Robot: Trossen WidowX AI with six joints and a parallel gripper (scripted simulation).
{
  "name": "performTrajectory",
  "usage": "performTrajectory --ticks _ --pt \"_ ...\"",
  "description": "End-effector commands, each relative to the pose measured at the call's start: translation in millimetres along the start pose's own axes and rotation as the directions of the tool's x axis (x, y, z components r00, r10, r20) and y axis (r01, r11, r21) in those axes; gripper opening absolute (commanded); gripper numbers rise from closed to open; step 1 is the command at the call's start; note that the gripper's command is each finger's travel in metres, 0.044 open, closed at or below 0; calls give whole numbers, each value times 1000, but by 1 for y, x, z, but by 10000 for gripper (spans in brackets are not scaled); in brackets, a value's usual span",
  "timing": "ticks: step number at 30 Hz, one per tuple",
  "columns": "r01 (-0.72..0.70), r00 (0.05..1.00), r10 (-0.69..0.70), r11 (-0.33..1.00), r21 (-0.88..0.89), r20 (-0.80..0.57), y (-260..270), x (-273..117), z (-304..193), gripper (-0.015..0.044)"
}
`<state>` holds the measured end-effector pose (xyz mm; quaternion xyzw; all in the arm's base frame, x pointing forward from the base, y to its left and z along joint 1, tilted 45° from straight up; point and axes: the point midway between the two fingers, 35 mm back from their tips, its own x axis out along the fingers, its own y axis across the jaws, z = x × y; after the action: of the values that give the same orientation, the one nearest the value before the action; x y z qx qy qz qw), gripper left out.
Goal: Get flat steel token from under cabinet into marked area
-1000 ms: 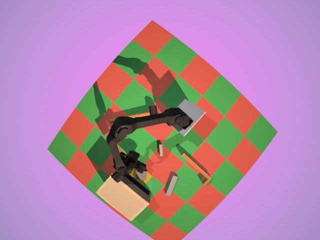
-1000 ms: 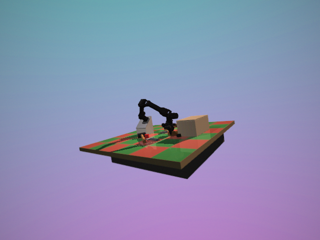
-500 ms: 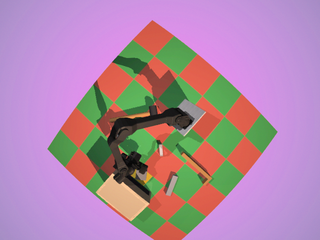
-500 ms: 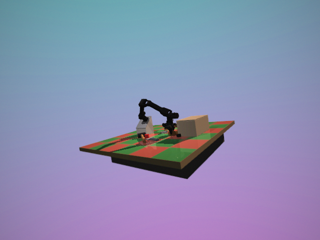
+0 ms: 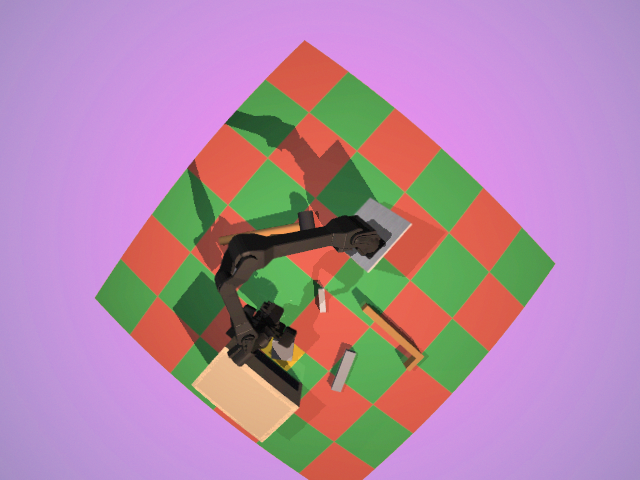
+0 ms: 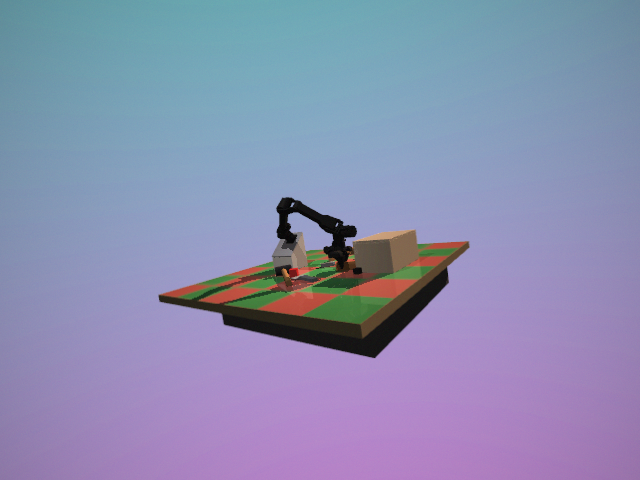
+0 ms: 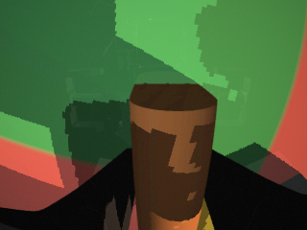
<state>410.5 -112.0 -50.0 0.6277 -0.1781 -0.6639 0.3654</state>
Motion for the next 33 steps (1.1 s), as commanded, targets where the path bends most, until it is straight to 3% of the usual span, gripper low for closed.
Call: performTrajectory --ticks 1,33 --pt "7 1000 -7 1000 -7 4 -2 1 7 0" --pt "7 1000 -7 1000 -8 6 1 1 37 0"
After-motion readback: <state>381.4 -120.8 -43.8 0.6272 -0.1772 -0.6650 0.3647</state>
